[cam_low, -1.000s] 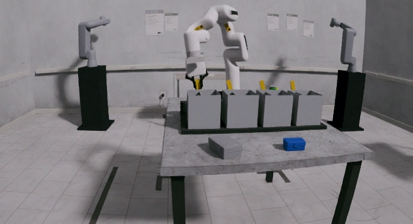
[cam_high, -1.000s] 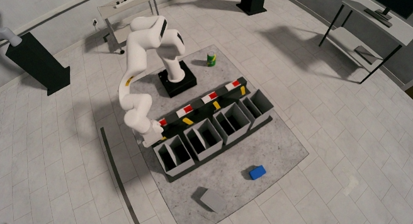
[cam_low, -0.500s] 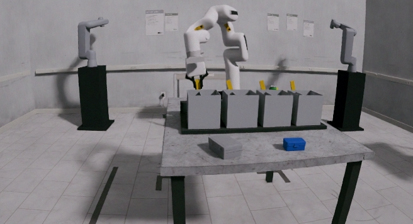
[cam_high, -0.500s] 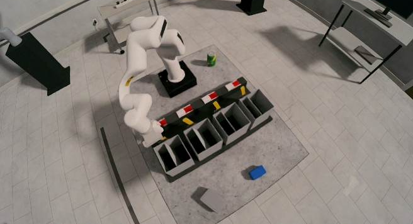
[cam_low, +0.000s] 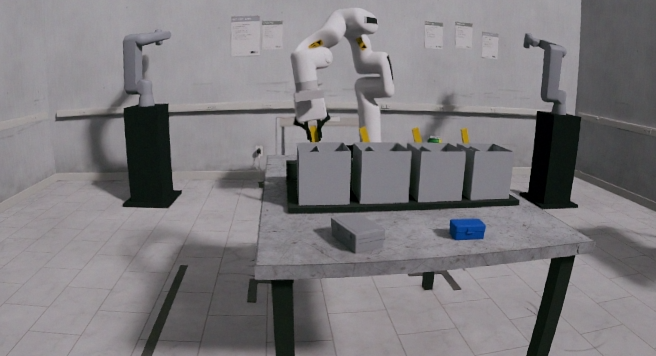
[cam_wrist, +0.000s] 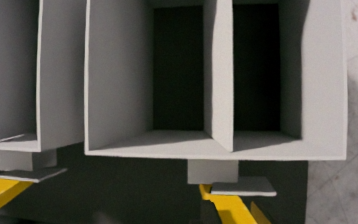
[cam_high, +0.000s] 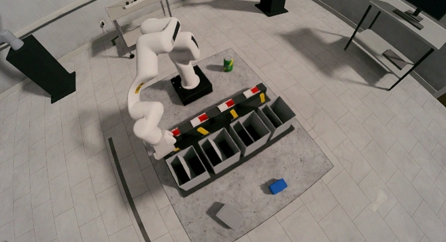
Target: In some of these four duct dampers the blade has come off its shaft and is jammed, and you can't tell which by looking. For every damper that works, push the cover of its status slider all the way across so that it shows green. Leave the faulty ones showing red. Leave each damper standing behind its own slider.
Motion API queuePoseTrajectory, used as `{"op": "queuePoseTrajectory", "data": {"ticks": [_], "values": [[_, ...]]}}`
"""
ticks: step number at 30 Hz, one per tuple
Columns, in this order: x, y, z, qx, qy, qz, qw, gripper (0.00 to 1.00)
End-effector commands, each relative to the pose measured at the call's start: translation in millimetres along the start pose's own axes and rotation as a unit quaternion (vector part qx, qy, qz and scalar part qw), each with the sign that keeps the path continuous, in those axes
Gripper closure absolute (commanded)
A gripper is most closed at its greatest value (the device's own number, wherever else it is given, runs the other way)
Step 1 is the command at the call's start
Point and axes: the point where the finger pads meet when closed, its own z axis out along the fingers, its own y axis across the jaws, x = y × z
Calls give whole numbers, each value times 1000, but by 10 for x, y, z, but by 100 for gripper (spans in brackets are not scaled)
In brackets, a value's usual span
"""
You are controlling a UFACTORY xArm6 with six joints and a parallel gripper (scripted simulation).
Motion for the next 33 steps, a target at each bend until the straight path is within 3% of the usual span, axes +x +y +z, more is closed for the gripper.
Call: {"op": "queuePoseTrajectory", "data": {"ticks": [1,23,33], "values": [[11,16,-20,4,2,0,1000,81],[11,117,-14,55,2,0,998,81],[11,199,-1,96,2,0,995,81]]}}
